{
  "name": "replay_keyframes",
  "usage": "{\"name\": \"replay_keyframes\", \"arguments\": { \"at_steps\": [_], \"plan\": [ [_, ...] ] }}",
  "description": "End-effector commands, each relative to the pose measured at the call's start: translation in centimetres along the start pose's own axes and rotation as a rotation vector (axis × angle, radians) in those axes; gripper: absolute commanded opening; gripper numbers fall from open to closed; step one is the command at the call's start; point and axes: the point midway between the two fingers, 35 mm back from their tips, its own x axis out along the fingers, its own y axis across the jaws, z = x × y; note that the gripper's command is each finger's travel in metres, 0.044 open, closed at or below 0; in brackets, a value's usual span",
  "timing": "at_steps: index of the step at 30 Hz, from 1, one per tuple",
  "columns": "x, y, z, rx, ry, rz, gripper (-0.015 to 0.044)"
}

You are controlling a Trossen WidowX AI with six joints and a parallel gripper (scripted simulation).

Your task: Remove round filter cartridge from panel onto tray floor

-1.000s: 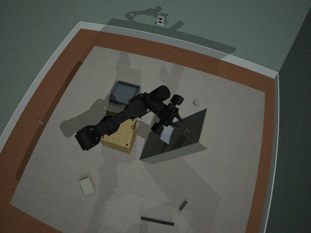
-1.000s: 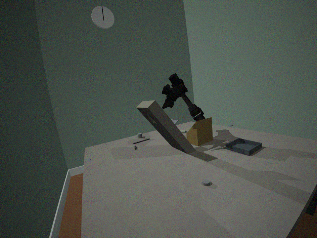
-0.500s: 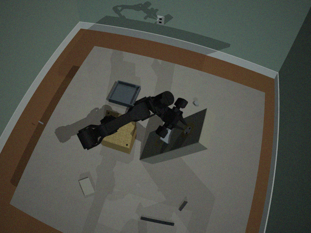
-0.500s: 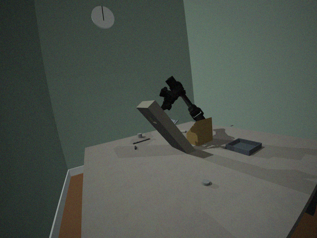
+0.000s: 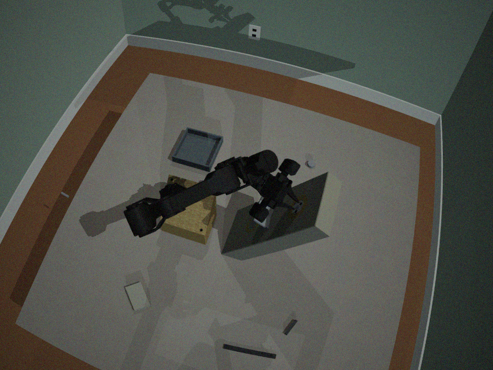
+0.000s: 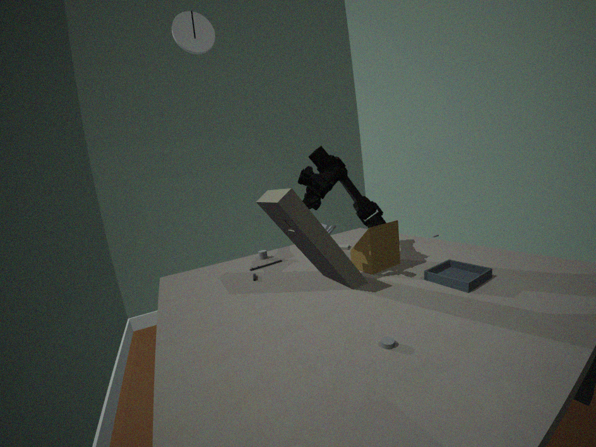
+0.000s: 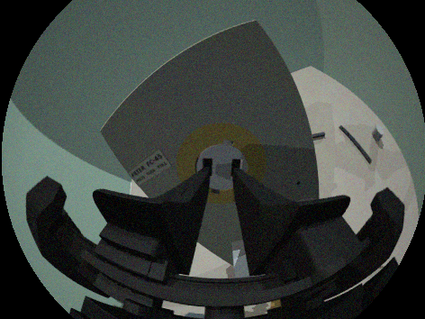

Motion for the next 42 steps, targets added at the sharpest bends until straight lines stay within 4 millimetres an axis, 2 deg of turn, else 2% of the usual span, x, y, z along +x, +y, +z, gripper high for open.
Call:
{"name": "replay_keyframes", "arguments": {
  "at_steps": [1, 42],
  "plan": [
    [0.10, -0.13, -0.27, -0.007, 0.004, -0.001, 0.0094],
    [0.73, -0.04, -0.01, -0.007, 0.004, -0.001, 0.0094]
  ]
}}
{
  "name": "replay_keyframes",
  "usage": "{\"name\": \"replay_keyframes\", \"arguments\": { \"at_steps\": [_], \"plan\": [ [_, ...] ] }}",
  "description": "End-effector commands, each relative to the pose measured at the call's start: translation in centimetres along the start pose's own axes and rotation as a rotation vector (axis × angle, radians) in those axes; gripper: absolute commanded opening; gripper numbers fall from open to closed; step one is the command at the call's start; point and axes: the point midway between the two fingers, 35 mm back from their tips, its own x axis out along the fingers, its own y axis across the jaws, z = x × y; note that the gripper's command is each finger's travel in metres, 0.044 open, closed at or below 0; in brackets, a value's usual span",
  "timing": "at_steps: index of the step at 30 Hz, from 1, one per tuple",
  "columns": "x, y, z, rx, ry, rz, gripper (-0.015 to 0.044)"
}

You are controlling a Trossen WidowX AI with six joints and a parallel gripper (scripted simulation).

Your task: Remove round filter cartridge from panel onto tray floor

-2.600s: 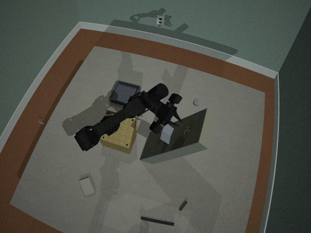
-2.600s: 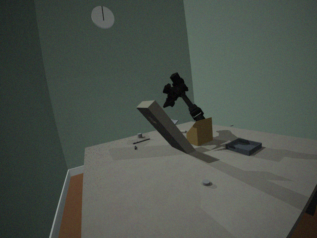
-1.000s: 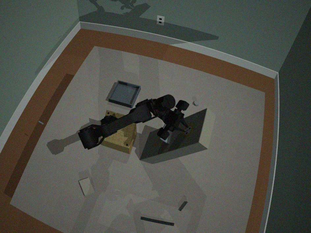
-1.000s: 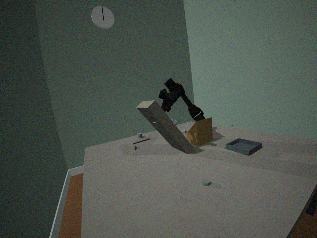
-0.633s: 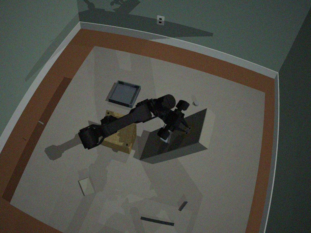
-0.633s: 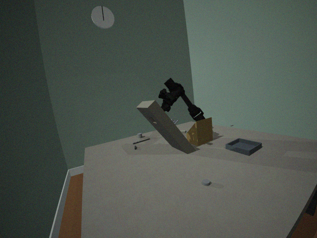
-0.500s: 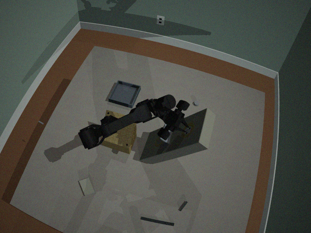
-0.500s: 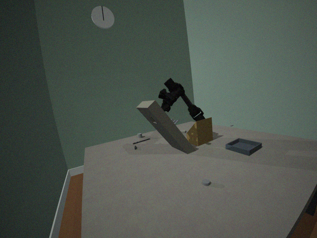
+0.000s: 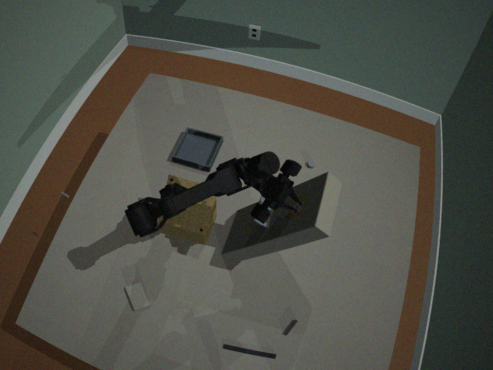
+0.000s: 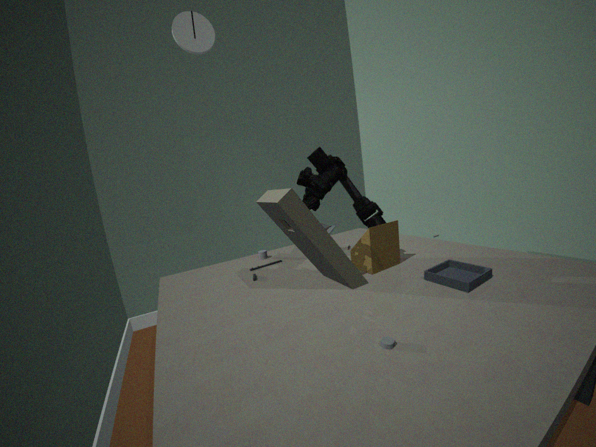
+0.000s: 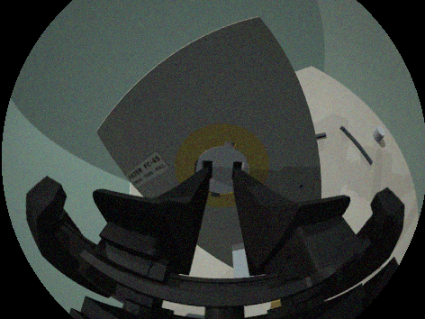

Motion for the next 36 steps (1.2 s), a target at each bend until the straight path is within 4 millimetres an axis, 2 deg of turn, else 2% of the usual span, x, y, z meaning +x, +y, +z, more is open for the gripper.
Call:
{"name": "replay_keyframes", "arguments": {
  "at_steps": [1, 36],
  "plan": [
    [0.2, -0.1, 0.0, -0.003, 0.002, -0.001, 0.0094],
    [1.6, -0.1, 0.0, -0.003, 0.001, -0.001, 0.0094]
  ]
}}
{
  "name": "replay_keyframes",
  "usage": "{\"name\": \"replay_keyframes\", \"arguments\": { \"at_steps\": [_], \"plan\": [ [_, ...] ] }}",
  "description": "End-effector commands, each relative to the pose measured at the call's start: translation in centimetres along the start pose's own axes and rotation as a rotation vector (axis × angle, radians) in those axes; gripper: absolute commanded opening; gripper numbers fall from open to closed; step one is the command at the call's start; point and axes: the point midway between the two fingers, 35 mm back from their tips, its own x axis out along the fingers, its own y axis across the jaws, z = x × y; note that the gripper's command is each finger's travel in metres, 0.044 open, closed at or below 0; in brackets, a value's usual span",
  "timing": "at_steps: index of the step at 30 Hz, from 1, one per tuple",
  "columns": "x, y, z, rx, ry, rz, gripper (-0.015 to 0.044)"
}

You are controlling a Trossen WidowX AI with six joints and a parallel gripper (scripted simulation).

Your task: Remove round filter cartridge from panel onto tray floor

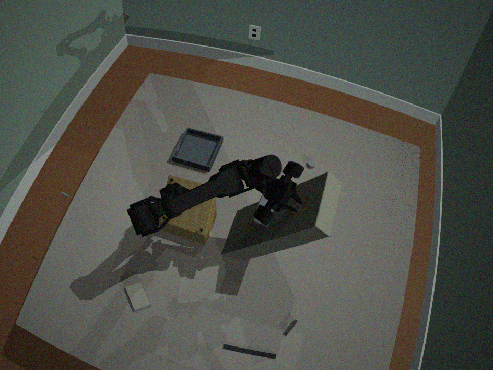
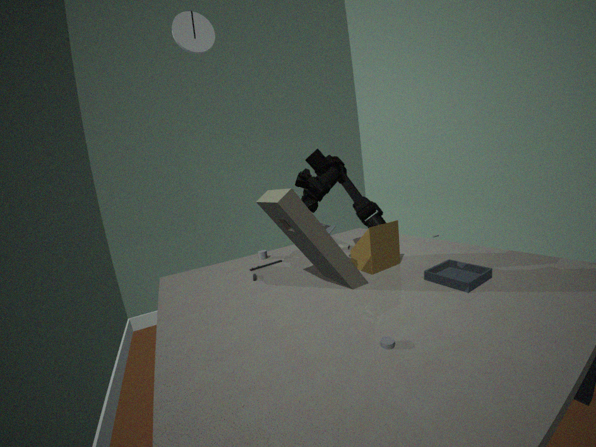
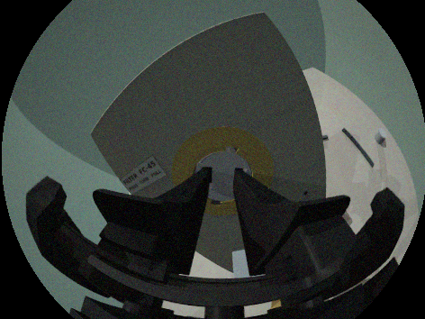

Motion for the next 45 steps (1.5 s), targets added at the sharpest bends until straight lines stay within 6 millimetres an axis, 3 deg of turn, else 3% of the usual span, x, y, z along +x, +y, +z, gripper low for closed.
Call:
{"name": "replay_keyframes", "arguments": {
  "at_steps": [1, 19, 20, 32, 45],
  "plan": [
    [0.61, -0.19, -0.05, 0.005, 0.007, -0.001, 0.0094],
    [0.87, -0.19, -0.05, 0.005, 0.007, -0.001, 0.0094],
    [0.05, 0.03, 0.01, -0.004, -0.003, 0.001, 0.0087],
    [0.10, 0.02, 0.00, -0.010, -0.003, 0.000, 0.0000],
    [0.95, -0.19, -0.05, -0.436, 0.007, 0.000, 0.0000]
  ]
}}
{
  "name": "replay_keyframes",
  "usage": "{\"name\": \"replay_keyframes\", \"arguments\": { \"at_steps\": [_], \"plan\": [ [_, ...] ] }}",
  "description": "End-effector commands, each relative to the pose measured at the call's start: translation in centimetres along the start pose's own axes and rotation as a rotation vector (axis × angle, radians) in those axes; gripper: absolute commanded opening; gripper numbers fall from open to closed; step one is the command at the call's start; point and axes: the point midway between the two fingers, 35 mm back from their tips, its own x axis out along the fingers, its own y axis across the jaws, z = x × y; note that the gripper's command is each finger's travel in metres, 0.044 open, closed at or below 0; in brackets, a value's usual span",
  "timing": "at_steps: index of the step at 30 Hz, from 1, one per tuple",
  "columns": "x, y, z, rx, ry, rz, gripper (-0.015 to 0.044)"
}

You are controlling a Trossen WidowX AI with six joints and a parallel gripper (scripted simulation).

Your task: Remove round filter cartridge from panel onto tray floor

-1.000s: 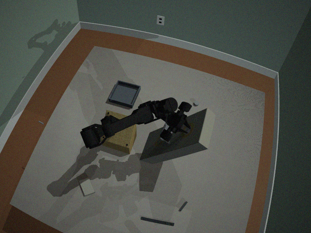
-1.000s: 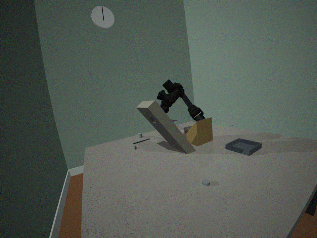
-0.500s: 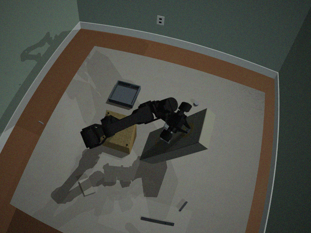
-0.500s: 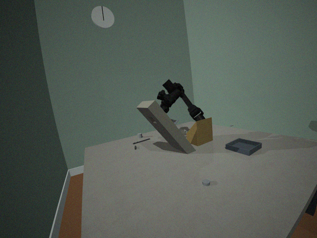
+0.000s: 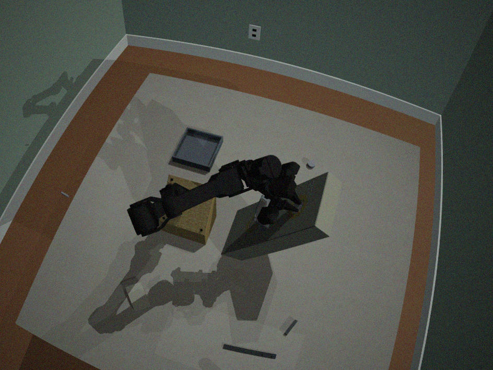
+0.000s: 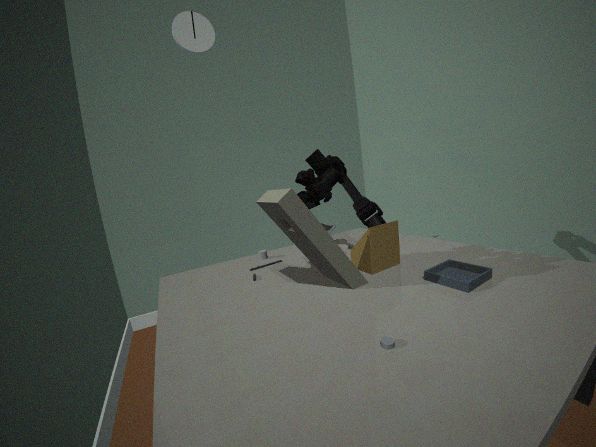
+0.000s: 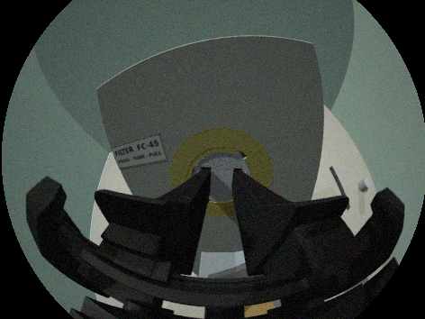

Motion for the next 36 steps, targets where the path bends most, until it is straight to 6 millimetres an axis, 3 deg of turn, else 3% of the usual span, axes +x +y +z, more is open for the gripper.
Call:
{"name": "replay_keyframes", "arguments": {
  "at_steps": [1, 32, 36],
  "plan": [
    [0.87, -0.16, -0.13, -0.134, 0.012, 0.005, 0.0000],
    [0.91, -0.16, -0.13, -1.211, 0.008, 0.011, 0.0000],
    [0.99, -0.17, -0.13, -1.133, 0.008, 0.010, 0.0000]
  ]
}}
